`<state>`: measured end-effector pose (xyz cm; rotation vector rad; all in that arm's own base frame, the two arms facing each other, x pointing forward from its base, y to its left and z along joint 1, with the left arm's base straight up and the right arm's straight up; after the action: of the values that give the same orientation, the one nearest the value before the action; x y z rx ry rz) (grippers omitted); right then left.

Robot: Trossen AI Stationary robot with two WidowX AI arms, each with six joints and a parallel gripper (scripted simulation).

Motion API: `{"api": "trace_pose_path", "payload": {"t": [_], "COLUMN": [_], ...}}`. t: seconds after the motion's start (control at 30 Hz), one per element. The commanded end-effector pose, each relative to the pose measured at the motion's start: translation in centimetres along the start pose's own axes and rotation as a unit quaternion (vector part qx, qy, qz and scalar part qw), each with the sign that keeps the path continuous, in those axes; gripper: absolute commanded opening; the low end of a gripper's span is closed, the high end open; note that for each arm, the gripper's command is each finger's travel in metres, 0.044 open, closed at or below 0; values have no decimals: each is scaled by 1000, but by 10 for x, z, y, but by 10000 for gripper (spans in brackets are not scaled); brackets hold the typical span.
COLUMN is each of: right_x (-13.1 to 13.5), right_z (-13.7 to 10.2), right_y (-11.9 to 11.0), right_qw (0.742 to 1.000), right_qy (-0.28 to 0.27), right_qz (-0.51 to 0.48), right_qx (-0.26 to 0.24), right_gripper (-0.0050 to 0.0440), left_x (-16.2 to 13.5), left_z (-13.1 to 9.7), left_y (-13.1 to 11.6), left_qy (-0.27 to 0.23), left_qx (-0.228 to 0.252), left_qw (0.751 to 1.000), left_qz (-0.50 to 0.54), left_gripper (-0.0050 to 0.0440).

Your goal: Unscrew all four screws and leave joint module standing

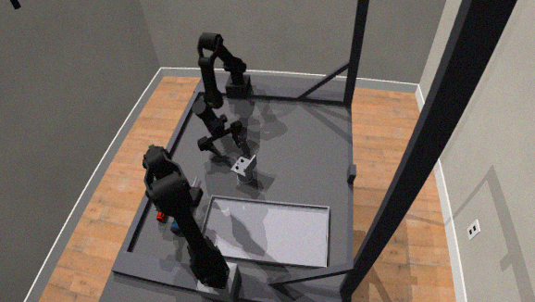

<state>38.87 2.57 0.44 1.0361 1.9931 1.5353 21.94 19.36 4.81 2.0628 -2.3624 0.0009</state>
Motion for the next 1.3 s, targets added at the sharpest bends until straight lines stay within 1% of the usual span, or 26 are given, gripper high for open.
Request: {"api": "trace_pose_path", "payload": {"t": [0.0,0.17,0.2,0.23,0.4,0.47,0.53,0.67,0.8,0.87,1.03,1.1,1.13,1.17,1.2,1.23,1.27], "right_x": [-5,-7,-6,-5,-4,-3,-3,-1,-1,0,0,0,-2,0,0,0,0], "right_z": [4,4,6,11,41,53,53,77,94,99,105,105,104,102,102,102,102], "right_y": [7,6,14,8,10,11,11,11,12,12,12,12,20,17,17,17,17], "right_qw": [999,999,999,999,999,999,999,999,999,999,999,999,999,999,999,999,999], "right_qy": [20,25,24,24,24,24,24,24,24,24,24,24,22,23,23,23,23], "right_qz": [-20,-23,-27,-18,-19,-19,-19,-18,-18,-18,-18,-18,-25,-22,-22,-22,-23], "right_qx": [-17,-19,-23,-17,-19,-19,-19,-18,-19,-19,-19,-19,-26,-23,-23,-23,-23], "right_gripper": [385,385,385,385,385,385,385,385,385,385,385,385,361,337,313,302,302], "left_x": [-2,-2,-2,0,0,0,0,0,-1,-3,-3,-3,-3,-3,-3,-5,-6], "left_z": [-6,-6,-7,0,29,33,33,40,41,37,37,37,37,37,37,31,28], "left_y": [-3,-3,-3,-1,-1,-1,-1,-1,-2,-4,-4,-4,-4,-4,-4,-5,-6], "left_qy": [-9,-9,-10,-4,-3,-3,-3,-3,-4,-11,-10,-10,-10,-10,-10,-16,-18], "left_qx": [8,8,9,3,2,2,2,2,3,9,9,9,9,9,9,14,15], "left_qw": [1000,1000,1000,1000,1000,1000,1000,1000,1000,1000,1000,1000,1000,1000,1000,1000,1000], "left_qz": [-5,-5,-3,-5,-5,-5,-5,-5,-5,-5,-3,-3,-3,-3,-3,-5,-5], "left_gripper": [305,305,305,298,274,263,263,237,210,197,163,163,157,133,157,161,161]}}
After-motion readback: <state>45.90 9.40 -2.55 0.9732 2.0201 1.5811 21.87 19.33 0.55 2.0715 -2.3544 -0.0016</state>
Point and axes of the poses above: on each arm, the point midway between the two fingers, 35 mm back from their tips, its own z axis out along the fingers, its own x axis across the jaws, y = z × x, the point moved 3 cm from there along -z, back along the fingers, and after that the axes turned 6 degrees about z, right-handed, at the moved point
